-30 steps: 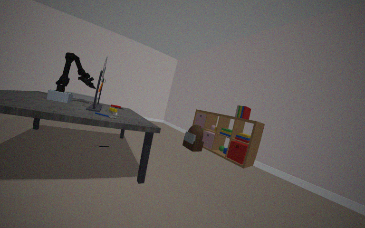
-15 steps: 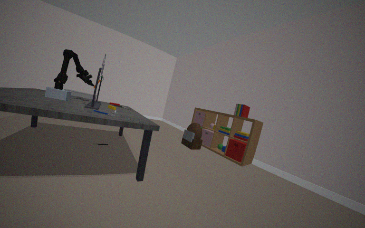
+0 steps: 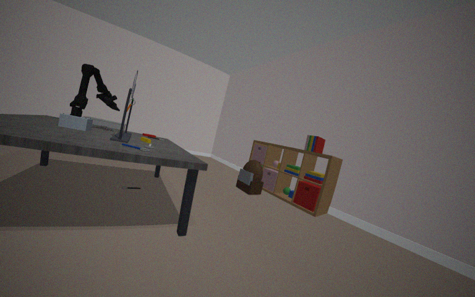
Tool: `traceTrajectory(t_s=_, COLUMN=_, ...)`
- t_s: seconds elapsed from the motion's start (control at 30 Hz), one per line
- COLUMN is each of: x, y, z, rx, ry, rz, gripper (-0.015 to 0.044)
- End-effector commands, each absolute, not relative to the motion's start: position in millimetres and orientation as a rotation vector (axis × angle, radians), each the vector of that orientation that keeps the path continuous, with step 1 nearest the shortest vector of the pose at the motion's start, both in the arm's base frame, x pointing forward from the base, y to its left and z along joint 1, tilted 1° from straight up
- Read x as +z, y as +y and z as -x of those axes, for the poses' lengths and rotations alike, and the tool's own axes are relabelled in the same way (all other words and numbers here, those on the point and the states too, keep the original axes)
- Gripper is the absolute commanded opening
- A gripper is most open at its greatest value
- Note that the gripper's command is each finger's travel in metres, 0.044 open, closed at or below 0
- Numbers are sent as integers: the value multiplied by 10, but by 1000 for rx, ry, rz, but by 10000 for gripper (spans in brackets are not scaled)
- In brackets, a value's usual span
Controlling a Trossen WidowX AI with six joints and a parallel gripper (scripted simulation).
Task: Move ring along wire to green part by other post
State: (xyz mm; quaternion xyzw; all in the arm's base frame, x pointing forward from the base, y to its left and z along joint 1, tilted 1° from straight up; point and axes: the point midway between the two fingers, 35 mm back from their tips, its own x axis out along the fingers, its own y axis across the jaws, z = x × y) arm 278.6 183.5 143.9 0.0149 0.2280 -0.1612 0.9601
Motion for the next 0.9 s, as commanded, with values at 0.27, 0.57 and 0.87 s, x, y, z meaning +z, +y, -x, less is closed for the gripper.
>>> traceTrajectory(t_s=0.27, x=1583, y=1885, z=-2659, rx=-319, ry=445, rz=-51, gripper=440)
traceTrajectory(t_s=0.57, x=1583, y=1885, z=-2659, rx=-319, ry=445, rz=-51, gripper=440)
traceTrajectory(t_s=0.87, x=1583, y=1885, z=-2659, rx=-319, ry=445, rz=-51, gripper=440)
